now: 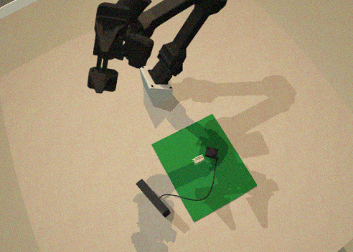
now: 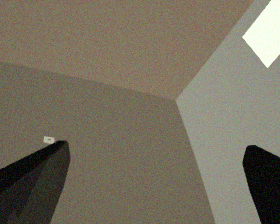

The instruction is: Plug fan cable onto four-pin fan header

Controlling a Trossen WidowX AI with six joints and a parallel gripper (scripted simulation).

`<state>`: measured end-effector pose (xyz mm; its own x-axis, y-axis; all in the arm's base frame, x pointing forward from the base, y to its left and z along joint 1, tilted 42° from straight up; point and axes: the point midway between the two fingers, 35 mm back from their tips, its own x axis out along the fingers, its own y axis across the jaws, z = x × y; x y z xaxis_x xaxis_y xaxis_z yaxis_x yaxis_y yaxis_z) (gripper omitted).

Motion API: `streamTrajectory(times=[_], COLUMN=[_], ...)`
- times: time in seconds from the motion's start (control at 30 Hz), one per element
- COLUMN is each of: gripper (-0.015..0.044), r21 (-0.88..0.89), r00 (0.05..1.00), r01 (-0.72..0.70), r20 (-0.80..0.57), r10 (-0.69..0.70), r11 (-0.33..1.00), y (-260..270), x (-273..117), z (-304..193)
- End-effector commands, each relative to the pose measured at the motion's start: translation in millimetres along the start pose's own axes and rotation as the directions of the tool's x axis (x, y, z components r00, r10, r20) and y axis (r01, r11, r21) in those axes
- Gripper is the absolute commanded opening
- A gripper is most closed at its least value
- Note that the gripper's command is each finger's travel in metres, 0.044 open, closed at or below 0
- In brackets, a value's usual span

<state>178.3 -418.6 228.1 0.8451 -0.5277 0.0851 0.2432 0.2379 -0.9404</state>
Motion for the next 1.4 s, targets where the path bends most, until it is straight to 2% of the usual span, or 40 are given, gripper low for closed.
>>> streamTrajectory(times=[0.0,0.1,0.2,0.4,0.63,0.77,0.87,1.07,1.23,1.37], gripper=[0.0426,0.0440,0.0361,0.0210,0.0210,0.0210,0.0210,0.0210,0.0210,0.0210], r21=[0.000,0.000,0.068,0.280,0.351,0.352,0.351,0.307,0.262,0.242], r00=[1.000,1.000,0.998,0.934,0.748,0.641,0.494,0.114,-0.170,-0.386], r01=[0.000,0.000,-0.064,-0.356,-0.656,-0.754,-0.847,-0.951,-0.940,-0.882], r20=[0.000,0.000,0.013,0.089,0.181,0.212,0.244,0.256,0.200,0.122], r10=[0.000,0.000,0.064,0.345,0.639,0.738,0.835,0.960,0.965,0.915], r11=[1.000,1.000,0.996,0.892,0.668,0.555,0.399,0.031,-0.220,-0.404], y=[0,0,17,95,178,207,235,278,289,286], x=[0,0,16,64,78,72,56,-3,-58,-106], z=[0,0,9,63,147,180,217,292,336,363])
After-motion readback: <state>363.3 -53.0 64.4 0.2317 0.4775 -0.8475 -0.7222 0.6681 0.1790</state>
